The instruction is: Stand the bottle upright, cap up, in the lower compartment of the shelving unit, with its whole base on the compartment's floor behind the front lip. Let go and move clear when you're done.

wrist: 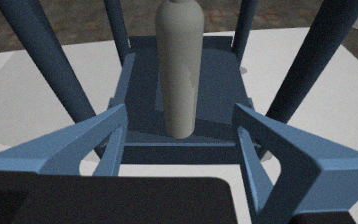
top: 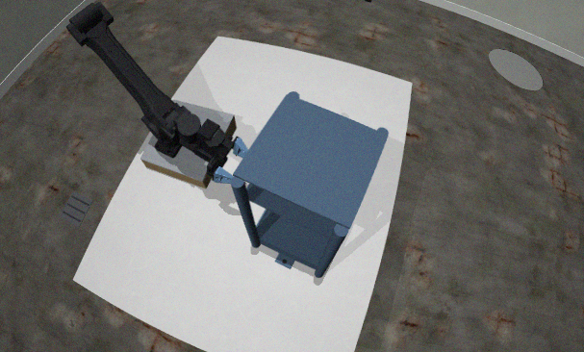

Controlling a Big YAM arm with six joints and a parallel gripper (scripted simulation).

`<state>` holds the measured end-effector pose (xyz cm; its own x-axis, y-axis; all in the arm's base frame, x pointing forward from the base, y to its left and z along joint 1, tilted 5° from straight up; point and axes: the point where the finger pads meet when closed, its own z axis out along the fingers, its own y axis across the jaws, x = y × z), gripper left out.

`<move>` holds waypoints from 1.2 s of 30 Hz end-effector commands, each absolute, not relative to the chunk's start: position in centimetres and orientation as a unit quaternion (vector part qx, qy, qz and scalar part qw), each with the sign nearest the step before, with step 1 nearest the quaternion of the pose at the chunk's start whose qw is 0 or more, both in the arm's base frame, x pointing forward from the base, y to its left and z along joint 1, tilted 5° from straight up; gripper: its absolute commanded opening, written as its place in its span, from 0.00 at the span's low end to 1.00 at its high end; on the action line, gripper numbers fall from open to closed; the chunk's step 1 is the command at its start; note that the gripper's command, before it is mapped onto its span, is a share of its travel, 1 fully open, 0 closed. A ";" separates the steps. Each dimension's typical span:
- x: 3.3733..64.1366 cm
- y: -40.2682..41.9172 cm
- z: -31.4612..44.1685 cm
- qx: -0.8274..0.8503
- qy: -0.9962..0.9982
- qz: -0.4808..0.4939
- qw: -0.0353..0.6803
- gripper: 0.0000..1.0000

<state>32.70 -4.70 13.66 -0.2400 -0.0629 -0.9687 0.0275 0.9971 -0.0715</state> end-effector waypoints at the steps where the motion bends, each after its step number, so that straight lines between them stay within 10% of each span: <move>1: 32.6 -5.1 13.8 -0.009 0.787 -0.042 0.615 0.73; 36: 27.1 -4.8 15.4 -0.012 0.784 -0.044 0.619 0.73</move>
